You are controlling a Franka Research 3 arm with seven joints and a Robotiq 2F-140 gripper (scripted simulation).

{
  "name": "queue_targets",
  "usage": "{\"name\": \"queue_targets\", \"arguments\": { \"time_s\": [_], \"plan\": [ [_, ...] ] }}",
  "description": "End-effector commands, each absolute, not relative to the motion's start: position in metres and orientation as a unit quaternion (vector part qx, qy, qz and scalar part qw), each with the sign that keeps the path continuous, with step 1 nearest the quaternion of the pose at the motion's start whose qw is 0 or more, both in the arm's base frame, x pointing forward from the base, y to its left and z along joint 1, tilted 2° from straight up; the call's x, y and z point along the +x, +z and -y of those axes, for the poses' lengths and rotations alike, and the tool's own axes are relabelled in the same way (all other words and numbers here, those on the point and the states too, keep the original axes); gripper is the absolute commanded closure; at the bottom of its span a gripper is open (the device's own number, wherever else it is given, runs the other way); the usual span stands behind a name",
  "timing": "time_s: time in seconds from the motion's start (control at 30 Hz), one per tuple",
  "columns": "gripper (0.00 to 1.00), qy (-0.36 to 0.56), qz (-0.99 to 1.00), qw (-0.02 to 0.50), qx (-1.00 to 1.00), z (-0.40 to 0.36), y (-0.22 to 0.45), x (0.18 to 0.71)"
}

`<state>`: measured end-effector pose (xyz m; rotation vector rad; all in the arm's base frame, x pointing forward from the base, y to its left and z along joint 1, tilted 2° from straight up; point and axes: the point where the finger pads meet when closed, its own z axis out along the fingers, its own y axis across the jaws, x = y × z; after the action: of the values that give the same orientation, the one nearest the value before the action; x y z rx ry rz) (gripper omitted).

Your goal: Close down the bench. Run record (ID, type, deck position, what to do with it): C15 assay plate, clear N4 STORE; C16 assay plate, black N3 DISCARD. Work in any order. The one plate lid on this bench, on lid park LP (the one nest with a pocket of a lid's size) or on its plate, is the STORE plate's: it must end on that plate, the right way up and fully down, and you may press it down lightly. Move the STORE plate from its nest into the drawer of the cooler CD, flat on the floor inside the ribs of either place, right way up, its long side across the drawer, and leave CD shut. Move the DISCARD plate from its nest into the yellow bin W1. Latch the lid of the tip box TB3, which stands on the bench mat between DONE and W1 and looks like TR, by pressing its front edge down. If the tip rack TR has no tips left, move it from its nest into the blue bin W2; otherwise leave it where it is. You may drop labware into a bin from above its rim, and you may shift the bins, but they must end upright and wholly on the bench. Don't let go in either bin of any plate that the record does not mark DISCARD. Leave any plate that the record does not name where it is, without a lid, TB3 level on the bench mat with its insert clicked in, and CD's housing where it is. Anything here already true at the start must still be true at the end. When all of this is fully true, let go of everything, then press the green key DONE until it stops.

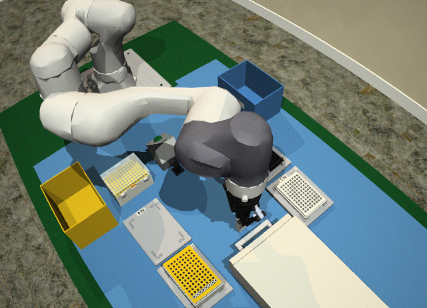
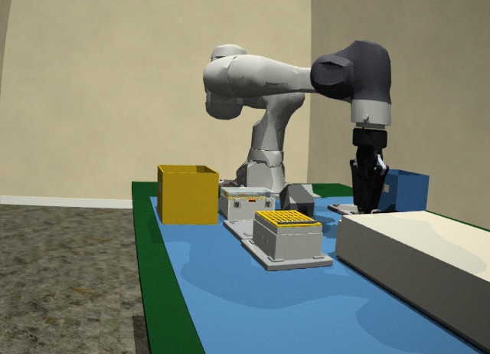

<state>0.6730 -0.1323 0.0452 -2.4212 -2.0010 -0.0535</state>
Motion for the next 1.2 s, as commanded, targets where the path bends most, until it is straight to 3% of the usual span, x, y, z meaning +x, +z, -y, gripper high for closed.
{"name": "queue_targets", "arguments": {
  "time_s": [0.0,1.17],
  "plan": [
    [1.00,-0.018,0.630,-0.001,-0.776,0.132,0.045,0.670],
    [1.00,-0.018,0.630,-0.001,-0.776,0.126,0.044,0.642]
  ]
}}
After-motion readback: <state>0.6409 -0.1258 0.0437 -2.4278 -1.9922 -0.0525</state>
